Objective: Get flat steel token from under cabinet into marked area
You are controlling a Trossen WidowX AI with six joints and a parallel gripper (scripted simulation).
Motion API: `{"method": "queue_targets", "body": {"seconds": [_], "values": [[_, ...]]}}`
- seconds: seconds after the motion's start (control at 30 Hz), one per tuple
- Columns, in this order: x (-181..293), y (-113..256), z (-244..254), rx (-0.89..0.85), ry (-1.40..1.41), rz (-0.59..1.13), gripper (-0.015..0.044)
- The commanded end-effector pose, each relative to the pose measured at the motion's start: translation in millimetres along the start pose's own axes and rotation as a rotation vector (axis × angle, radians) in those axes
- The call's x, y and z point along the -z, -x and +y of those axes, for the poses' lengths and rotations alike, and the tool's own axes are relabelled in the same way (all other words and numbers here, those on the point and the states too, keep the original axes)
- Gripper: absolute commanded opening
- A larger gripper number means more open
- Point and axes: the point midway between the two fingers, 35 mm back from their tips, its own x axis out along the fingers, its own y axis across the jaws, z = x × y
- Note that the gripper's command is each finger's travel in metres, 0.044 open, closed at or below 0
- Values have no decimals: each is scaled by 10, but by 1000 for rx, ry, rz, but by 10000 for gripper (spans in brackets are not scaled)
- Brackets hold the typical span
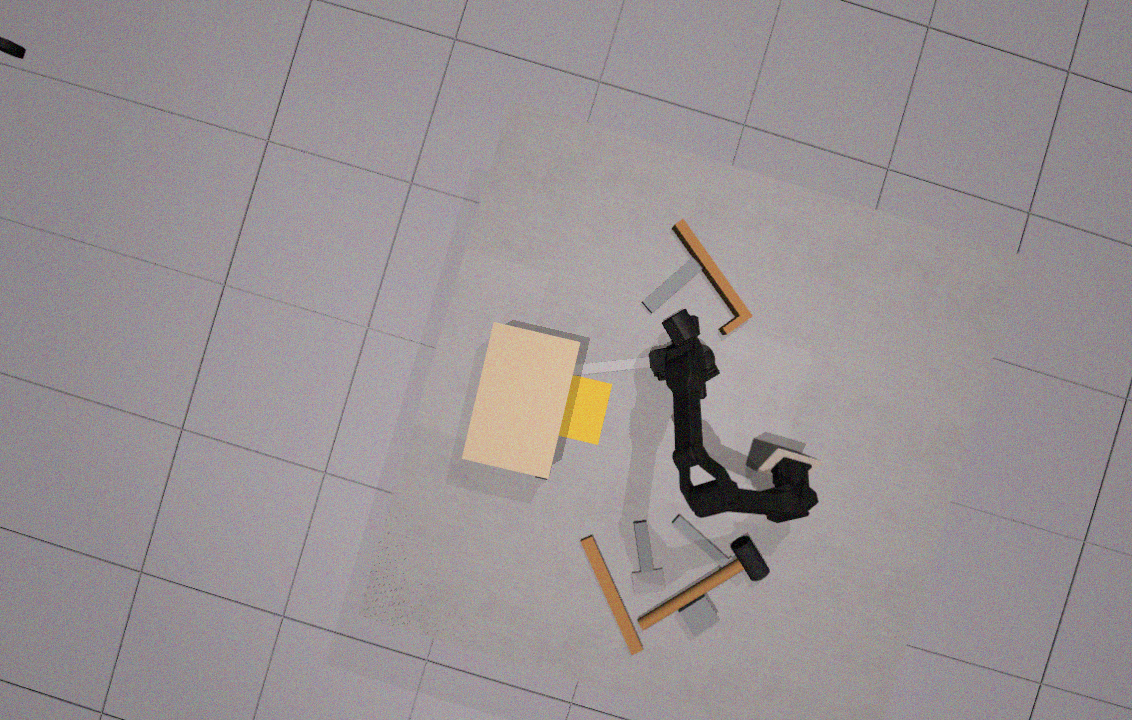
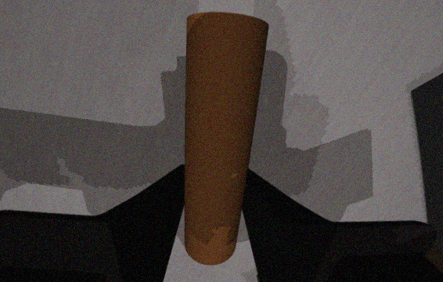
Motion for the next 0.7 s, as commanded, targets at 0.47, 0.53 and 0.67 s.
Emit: {"method": "queue_targets", "body": {"seconds": [0.47, 0.53, 0.67], "values": [[-385, 2, -4, 3, 12, -5, 0], [-417, 2, -5, 3, 12, -6, 0], [-479, 3, -5, 3, 12, -6, 0]]}}
